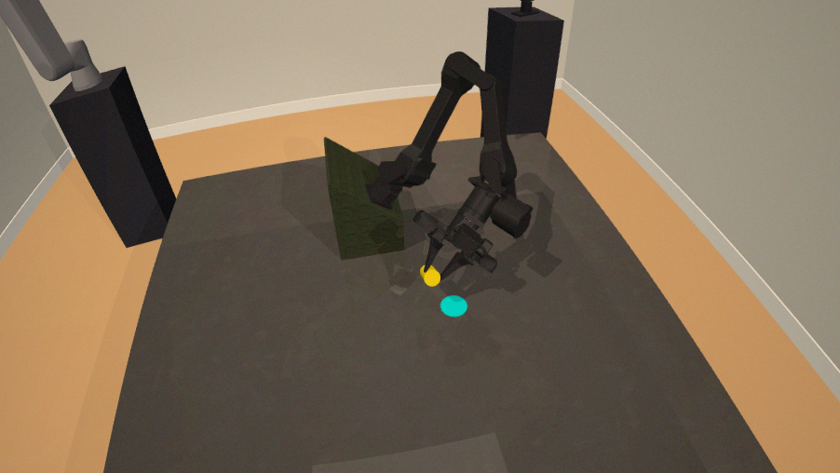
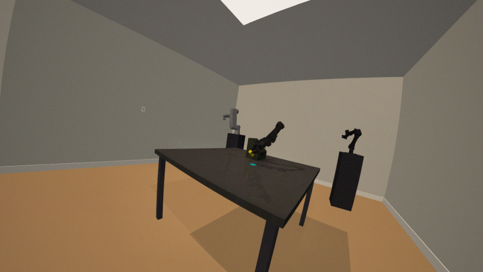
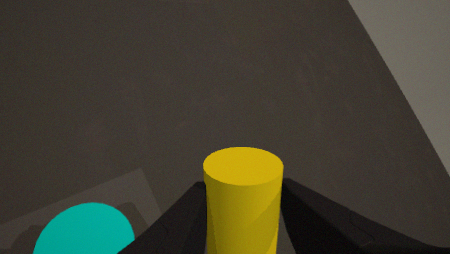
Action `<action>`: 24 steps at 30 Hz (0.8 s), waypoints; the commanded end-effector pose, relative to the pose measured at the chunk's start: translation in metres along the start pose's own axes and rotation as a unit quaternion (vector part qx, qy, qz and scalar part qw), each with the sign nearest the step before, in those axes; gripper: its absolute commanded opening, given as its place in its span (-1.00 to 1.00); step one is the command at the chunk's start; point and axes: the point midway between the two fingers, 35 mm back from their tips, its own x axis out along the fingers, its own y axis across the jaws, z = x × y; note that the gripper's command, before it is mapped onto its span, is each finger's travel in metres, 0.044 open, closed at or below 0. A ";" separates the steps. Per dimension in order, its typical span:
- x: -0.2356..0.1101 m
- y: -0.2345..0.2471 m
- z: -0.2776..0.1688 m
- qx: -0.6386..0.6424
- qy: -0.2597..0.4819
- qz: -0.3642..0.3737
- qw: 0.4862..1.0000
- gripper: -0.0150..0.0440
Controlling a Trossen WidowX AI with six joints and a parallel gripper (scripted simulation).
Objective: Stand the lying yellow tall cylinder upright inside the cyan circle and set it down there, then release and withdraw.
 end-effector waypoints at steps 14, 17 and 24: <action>-0.003 0.001 0.002 0.018 -0.060 0.001 0.998 -0.14; -0.004 0.001 0.002 0.021 -0.070 0.002 0.997 -0.14; -0.006 0.002 0.003 0.029 -0.093 0.005 0.995 -0.14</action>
